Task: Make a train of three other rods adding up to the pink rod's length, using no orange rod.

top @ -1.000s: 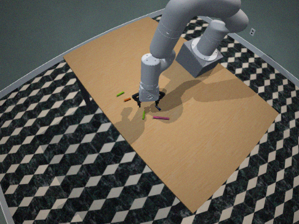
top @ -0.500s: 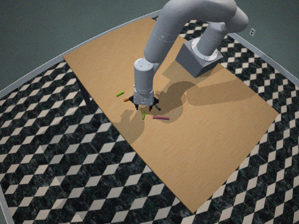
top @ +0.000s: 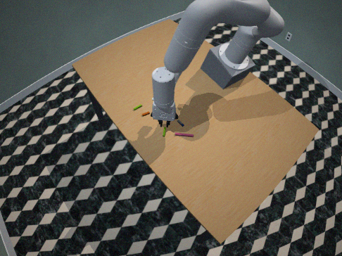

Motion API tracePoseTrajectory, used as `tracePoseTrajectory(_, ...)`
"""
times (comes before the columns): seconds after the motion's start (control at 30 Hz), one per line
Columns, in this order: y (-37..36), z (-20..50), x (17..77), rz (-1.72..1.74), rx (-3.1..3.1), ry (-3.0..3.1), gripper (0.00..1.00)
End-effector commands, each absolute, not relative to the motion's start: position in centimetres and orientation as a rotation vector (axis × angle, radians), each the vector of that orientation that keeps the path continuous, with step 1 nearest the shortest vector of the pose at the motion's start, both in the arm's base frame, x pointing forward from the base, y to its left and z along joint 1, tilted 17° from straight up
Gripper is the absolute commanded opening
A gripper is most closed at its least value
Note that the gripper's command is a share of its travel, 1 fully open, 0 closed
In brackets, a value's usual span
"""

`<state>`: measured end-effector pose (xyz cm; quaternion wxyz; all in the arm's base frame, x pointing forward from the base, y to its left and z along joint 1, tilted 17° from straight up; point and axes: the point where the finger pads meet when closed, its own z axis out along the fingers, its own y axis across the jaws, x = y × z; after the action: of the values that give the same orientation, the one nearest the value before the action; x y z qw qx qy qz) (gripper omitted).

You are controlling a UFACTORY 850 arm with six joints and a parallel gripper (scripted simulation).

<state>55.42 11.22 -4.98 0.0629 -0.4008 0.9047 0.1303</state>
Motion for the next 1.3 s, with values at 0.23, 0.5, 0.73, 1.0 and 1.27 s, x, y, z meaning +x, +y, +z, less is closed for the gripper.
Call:
tracePoseTrajectory(0.23, 11.2, -4.9, 55.5, 0.392, -1.211, 2.732, 0.24)
tracePoseTrajectory(0.5, 11.2, -4.9, 55.5, 0.392, -1.211, 2.732, 0.24)
tracePoseTrajectory(0.73, 11.2, -5.0, 55.5, 0.393, -1.211, 2.732, 0.24)
tracePoseTrajectory(1.0, 11.4, -5.4, 55.5, 0.393, -1.211, 2.733, 0.24)
tracePoseTrajectory(1.27, 11.6, -6.2, 55.6, 0.393, -1.211, 2.733, 0.24)
